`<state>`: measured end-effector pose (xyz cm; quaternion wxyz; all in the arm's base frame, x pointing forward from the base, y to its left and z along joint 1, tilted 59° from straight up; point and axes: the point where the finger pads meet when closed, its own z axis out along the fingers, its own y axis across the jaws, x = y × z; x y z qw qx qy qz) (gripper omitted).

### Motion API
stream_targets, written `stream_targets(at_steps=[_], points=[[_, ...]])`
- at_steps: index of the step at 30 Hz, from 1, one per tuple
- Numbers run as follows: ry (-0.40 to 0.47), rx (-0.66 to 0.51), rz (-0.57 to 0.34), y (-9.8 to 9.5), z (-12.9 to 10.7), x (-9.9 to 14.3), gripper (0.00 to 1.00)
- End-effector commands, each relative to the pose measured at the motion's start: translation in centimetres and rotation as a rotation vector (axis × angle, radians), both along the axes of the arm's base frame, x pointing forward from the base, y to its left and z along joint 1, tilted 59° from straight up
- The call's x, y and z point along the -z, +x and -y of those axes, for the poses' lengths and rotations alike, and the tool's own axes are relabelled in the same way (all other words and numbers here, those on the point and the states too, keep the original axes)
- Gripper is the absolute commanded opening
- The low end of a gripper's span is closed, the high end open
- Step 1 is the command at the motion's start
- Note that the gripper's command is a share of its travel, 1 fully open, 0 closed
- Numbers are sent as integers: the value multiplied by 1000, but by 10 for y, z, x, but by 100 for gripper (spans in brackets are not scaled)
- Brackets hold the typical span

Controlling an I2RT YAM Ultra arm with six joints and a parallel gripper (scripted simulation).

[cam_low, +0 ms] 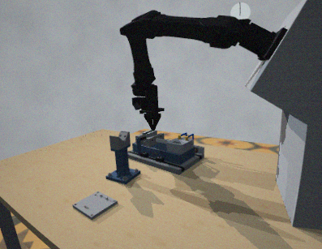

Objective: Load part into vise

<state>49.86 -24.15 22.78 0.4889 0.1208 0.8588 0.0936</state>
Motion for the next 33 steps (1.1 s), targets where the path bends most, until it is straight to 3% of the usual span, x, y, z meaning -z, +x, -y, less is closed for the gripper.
stream_targets(at_steps=[1,5,10,12,25,26,33], points=[[14,-8,5,-6,-7,-2,0],[33,1,-30,-7,5,19,0],[38,1,-38,-9,8,22,0],[11,1,-4,-4,15,5,0],[11,1,-4,-7,31,10,0],[-16,1,30,-9,30,-10,0],[-5,1,16,-8,32,-2,0]])
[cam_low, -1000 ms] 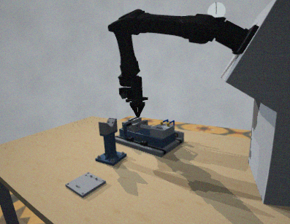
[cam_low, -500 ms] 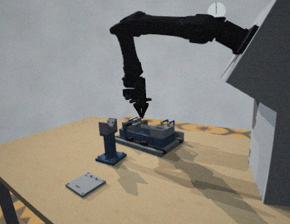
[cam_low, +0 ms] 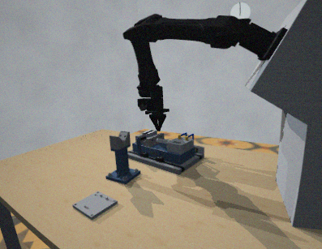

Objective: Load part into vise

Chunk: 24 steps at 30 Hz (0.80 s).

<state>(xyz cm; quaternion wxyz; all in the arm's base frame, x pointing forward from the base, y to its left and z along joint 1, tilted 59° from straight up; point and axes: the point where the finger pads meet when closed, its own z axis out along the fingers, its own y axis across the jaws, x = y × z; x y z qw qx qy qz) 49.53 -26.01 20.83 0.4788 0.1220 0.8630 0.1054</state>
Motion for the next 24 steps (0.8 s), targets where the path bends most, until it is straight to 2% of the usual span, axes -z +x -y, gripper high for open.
stream_targets(at_steps=[1,12,15,24], points=[[-29,13,36,-5,13,-22,0],[-35,13,43,-13,12,-31,0],[-8,13,10,-21,8,-16,0],[-7,13,10,-39,9,-26,0]])
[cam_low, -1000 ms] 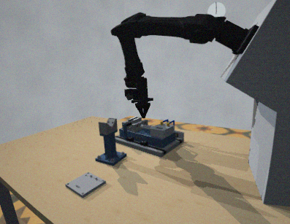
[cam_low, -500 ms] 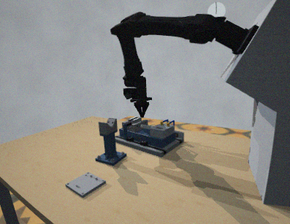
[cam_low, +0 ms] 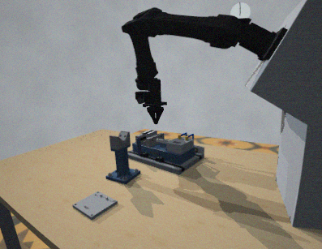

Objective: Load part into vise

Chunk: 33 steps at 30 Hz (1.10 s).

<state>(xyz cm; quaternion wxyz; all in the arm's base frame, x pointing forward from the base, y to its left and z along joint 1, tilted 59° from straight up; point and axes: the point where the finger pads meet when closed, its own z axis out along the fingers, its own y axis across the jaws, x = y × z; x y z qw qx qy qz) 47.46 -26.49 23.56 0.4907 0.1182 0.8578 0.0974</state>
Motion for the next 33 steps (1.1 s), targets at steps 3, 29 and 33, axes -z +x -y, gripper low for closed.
stream_targets(at_steps=[3,29,33], points=[[12,8,-14,-21,4,0,0],[19,8,-20,-41,8,-6,0],[19,8,-20,-41,8,-6,0]])
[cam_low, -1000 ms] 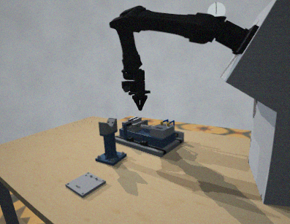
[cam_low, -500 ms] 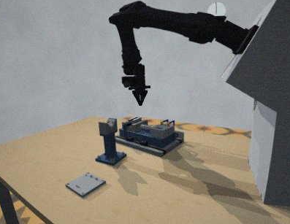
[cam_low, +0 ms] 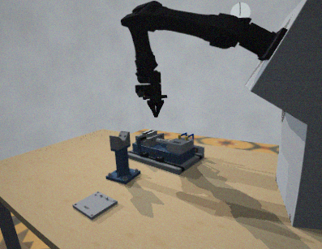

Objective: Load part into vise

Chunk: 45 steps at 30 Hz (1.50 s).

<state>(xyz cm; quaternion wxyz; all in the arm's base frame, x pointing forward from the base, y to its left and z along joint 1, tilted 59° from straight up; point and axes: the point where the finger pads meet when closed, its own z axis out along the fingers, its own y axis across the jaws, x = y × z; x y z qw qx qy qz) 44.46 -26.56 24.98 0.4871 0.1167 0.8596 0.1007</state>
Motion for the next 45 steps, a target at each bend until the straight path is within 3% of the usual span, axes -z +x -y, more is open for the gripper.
stream_targets(at_steps=[1,9,15,18,20,23,35,38,40,45], points=[[14,15,-13,-11,7,8,0],[48,57,5,-11,5,-3,0],[281,177,-13,-7,-15,-1,0],[359,222,-18,-8,-19,0,0],[359,222,-18,-8,-19,0,0],[493,300,-26,-9,-26,1,0],[849,506,-49,-12,-44,5,0],[851,508,-49,-12,-44,5,0],[967,575,-56,-13,-50,6,0],[1104,653,-64,-15,-57,8,0]])
